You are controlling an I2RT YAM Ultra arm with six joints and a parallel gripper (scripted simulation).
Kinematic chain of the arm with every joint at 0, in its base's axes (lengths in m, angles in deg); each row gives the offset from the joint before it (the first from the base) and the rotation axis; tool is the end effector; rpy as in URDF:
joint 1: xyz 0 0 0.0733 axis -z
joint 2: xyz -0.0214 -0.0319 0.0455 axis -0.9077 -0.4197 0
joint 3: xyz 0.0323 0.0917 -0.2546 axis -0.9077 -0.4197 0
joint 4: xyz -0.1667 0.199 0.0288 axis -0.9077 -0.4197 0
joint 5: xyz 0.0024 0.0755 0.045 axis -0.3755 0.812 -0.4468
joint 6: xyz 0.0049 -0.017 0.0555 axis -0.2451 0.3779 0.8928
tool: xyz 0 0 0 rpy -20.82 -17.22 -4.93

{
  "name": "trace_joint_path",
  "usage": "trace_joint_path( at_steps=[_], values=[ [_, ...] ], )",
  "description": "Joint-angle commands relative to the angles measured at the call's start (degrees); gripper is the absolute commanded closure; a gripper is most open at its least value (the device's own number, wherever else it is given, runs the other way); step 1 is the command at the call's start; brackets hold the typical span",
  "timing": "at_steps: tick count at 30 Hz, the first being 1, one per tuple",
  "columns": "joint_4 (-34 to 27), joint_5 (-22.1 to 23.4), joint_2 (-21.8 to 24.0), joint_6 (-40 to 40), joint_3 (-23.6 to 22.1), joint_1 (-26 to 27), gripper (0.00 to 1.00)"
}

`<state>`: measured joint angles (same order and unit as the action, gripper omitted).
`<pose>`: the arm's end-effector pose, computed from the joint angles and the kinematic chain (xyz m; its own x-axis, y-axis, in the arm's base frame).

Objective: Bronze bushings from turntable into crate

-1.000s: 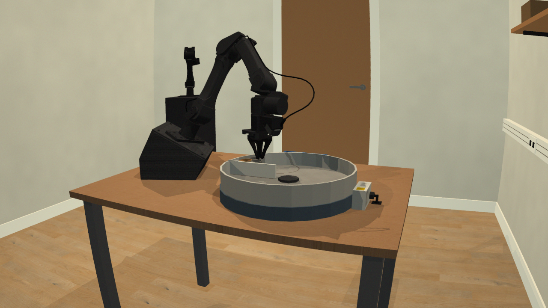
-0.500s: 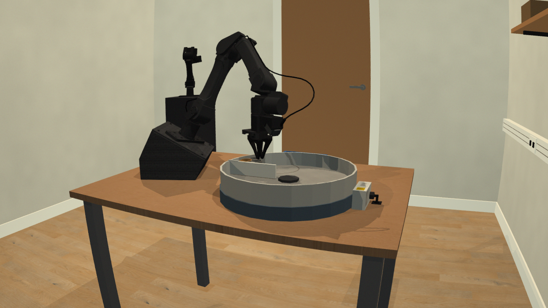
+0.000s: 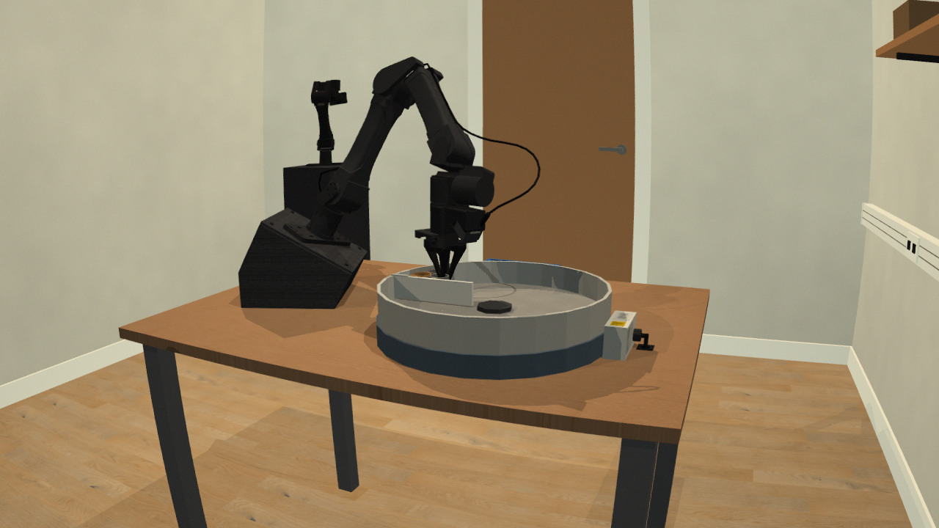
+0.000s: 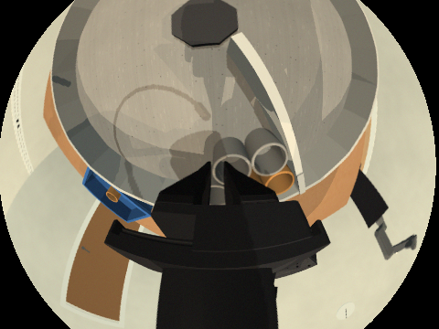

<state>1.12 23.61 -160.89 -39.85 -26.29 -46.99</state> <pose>0.2763 -0.0746 0.2193 -0.8032 0.5426 -0.2458 0.4234 0.8103 0.4052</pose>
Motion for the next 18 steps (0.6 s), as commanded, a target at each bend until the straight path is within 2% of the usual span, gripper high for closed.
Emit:
trace_joint_path(
  at_steps=[1, 18],
  values=[
    [2.1, -0.9, 1.0, 0.9, -0.7, 0.1, 0.85],
    [2.3, -0.9, -0.1, 1.0, -0.2, 0.0, 0.85]
  ],
)
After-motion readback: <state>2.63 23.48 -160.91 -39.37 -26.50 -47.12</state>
